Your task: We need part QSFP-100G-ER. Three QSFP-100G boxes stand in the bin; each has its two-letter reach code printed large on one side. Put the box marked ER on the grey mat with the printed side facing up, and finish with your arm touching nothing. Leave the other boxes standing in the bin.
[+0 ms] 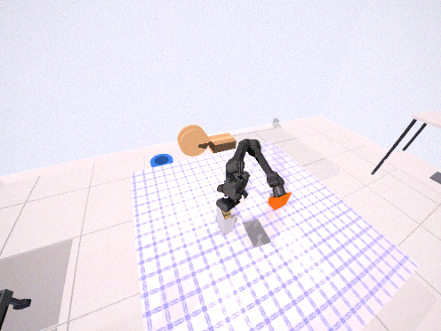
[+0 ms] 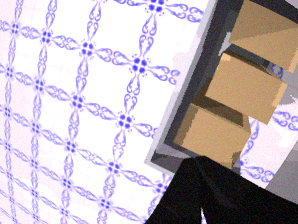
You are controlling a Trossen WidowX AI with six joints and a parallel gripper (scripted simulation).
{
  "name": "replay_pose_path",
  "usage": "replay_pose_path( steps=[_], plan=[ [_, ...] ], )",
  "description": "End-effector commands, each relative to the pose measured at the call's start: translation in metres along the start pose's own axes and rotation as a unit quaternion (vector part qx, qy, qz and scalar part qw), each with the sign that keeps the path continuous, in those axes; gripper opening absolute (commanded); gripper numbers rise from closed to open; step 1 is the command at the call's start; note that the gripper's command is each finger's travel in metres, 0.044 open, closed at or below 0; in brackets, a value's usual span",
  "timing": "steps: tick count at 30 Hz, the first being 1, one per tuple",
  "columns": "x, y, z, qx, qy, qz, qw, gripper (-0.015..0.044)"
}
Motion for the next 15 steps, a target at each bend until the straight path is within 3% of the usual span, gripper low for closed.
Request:
replay_pose_path(
  steps=[1,15],
  plan=[
    [-0.001,-0.002,-0.004,-0.047,-0.019,-0.014,0.999,0.0],
    [-0.003,-0.006,-0.016,-0.186,-0.061,-0.064,0.978,0.0]
  ],
)
Point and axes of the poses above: the point midway between the two fingers, 35 mm back from their tips, its own x axis out along the fingers, its own z axis across the jaws, y = z × x, the point moved 4 cm from there along -x, back along the fingers, and after that the axes turned 11 degrees about -x, right-handed, at the moved point
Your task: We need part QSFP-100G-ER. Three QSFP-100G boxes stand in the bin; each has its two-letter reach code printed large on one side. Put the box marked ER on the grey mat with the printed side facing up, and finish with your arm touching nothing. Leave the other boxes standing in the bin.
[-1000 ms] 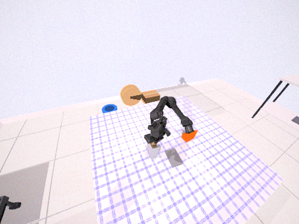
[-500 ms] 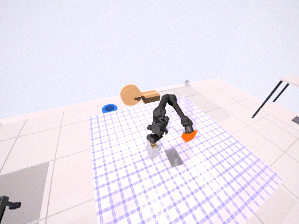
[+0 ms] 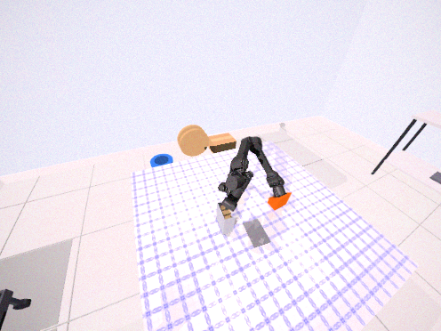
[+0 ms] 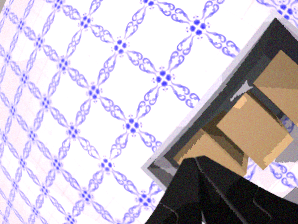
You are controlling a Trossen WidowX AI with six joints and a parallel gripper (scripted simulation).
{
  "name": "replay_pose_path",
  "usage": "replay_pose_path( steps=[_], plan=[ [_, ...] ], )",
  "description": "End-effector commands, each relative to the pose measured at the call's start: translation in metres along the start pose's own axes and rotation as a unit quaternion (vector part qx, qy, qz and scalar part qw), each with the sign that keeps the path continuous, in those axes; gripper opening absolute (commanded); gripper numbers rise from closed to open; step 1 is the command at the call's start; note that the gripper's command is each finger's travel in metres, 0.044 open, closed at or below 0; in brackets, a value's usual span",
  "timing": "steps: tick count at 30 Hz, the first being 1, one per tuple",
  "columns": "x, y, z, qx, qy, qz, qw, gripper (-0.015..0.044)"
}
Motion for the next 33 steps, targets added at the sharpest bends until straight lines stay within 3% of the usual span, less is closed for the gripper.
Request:
replay_pose_path(
  steps=[1,33],
  plan=[
    [-0.002,-0.001,-0.006,-0.047,-0.01,-0.021,0.999,0.0],
    [-0.01,0.007,-0.05,-0.344,-0.004,-0.155,0.926,0.0]
  ],
)
Point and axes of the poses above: the point midway between the two fingers, 35 mm back from their tips, its own x axis out along the fingers, its own z axis across the jaws, y = z × x, the point moved 4 cm from there along -x, back along the fingers, and after that the axes turned 11 degrees about -x, right-handed, at the moved point
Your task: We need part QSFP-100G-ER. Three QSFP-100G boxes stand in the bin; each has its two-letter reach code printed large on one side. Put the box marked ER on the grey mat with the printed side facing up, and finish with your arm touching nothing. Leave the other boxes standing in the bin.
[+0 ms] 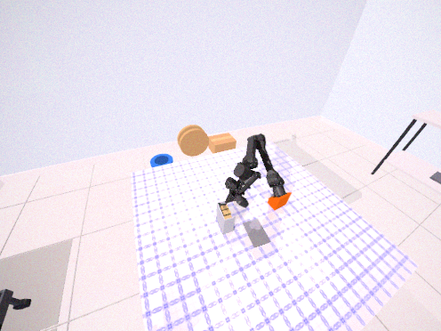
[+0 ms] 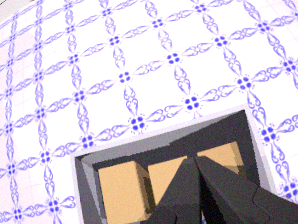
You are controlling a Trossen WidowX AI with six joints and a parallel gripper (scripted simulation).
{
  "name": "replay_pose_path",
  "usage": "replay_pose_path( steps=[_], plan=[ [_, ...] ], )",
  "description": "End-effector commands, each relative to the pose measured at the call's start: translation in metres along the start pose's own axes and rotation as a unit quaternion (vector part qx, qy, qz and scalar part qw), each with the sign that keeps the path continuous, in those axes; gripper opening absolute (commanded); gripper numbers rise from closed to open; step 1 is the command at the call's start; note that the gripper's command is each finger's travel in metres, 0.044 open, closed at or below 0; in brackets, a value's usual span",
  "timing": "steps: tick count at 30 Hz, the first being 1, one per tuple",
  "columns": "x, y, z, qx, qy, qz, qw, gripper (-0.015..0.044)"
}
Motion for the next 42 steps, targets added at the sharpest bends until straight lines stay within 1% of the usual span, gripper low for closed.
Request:
replay_pose_path(
  steps=[1,6,11,24,42],
  plan=[
    [-0.003,0.006,-0.007,-0.044,0.011,-0.017,0.999,0.0],
    [-0.006,0.012,-0.011,-0.085,0.021,-0.03,0.996,0.0],
    [-0.005,0.013,-0.011,-0.086,0.021,-0.03,0.996,0.0],
    [0.03,0.044,-0.013,-0.087,0.022,-0.03,0.996,0.0],
    [0.036,0.049,-0.013,-0.087,0.022,-0.03,0.996,0.0]
  ],
)
Point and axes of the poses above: the point midway between the two fingers, 35 mm back from their tips, its own x axis out along the fingers, its own z axis across the jaws, y = z × x, the point moved 4 cm from there along -x, back along the fingers, and after that the axes turned 11 degrees about -x, right-handed, at the moved point
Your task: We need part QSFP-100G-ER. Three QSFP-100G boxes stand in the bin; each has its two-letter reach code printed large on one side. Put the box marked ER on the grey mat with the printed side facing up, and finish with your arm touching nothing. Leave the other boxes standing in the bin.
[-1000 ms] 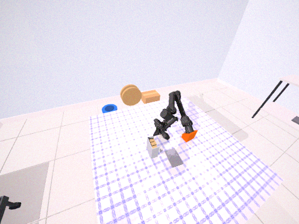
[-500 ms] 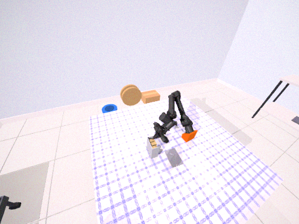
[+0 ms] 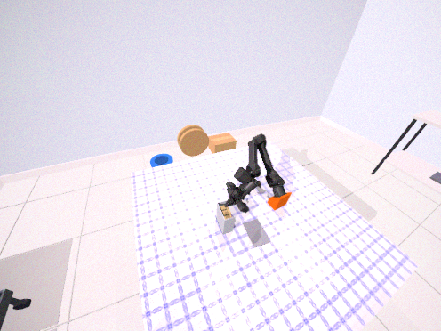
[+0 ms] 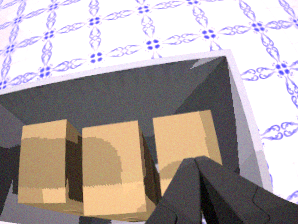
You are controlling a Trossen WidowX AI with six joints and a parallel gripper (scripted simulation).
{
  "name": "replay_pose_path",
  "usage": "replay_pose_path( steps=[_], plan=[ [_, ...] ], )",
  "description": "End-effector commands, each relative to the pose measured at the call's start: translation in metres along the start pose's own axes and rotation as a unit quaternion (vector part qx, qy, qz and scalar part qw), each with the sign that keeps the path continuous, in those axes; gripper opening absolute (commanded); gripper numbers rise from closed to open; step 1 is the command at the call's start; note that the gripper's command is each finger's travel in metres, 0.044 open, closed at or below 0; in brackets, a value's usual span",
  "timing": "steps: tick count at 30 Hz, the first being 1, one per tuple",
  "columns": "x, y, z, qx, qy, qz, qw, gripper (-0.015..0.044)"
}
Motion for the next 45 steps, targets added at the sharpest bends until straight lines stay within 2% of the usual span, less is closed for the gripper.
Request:
replay_pose_path(
  steps=[1,45],
  plan=[
    [0.001,0.002,0.001,-0.004,-0.002,0.002,1.0,0.0],
    [-0.013,0.018,0.004,-0.004,-0.002,0.002,1.0,0.0]
  ],
)
Point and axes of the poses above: the point midway between the two fingers, 35 mm back from their tips, its own x axis out along the fingers, its own z axis across the jaws, y = z × x, the point moved 4 cm from there along -x, back along the fingers, and after that the axes turned 11 degrees about -x, right-handed, at the moved point
